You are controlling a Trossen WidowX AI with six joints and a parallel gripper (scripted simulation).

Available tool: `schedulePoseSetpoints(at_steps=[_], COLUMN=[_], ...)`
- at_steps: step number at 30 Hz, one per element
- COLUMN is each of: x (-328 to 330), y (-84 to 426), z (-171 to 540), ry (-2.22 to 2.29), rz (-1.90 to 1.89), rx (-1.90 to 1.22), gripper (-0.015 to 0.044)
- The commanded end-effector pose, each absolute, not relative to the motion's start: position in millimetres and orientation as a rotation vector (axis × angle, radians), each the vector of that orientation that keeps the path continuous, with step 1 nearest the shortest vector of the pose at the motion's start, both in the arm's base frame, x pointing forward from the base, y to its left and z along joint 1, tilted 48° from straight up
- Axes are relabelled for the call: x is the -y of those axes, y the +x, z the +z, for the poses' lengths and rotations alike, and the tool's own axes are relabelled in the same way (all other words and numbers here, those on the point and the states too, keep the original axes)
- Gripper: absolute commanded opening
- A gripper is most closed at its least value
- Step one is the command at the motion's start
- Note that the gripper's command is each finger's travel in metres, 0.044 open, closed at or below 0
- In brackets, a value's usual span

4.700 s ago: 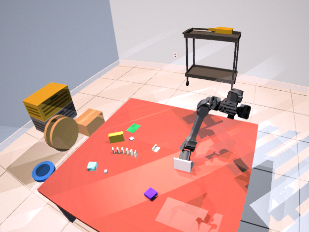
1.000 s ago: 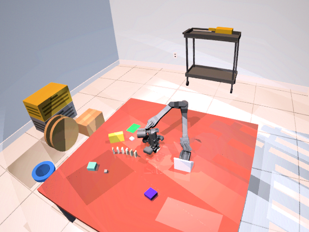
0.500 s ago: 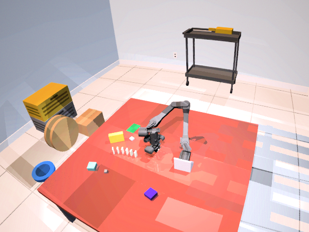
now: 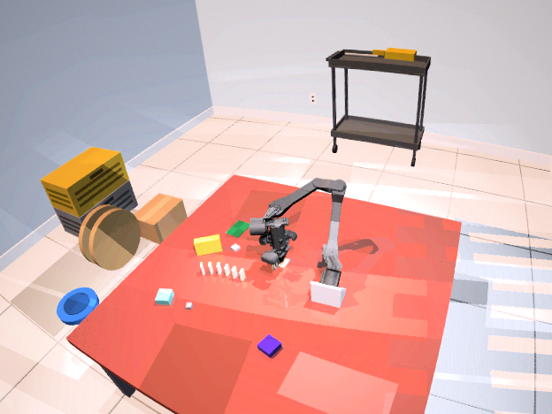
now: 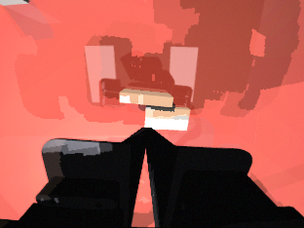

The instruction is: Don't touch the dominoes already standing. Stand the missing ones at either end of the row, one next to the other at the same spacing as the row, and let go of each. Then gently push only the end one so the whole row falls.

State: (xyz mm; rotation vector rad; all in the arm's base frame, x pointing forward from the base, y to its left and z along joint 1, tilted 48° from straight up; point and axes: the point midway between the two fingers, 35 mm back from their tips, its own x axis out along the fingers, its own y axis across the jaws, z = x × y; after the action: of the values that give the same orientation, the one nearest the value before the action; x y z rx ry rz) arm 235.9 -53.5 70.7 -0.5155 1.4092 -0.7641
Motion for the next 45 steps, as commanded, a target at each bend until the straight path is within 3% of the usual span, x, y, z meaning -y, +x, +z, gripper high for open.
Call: schedulePoseSetpoints(at_steps=[1,7,12,24,45], x=[32,32,36,49,62], y=[231,231,232,232,233], z=[113,113,118,132,120], ry=[-0.505,-0.505,-0.228,0.68,0.695], rz=[-0.764,-0.764,-0.986,-1.528,-1.532], rx=[-1.39,-1.39,-1.22,-0.491,-0.481], gripper=[0.0,0.0,0.0131,0.044,0.044])
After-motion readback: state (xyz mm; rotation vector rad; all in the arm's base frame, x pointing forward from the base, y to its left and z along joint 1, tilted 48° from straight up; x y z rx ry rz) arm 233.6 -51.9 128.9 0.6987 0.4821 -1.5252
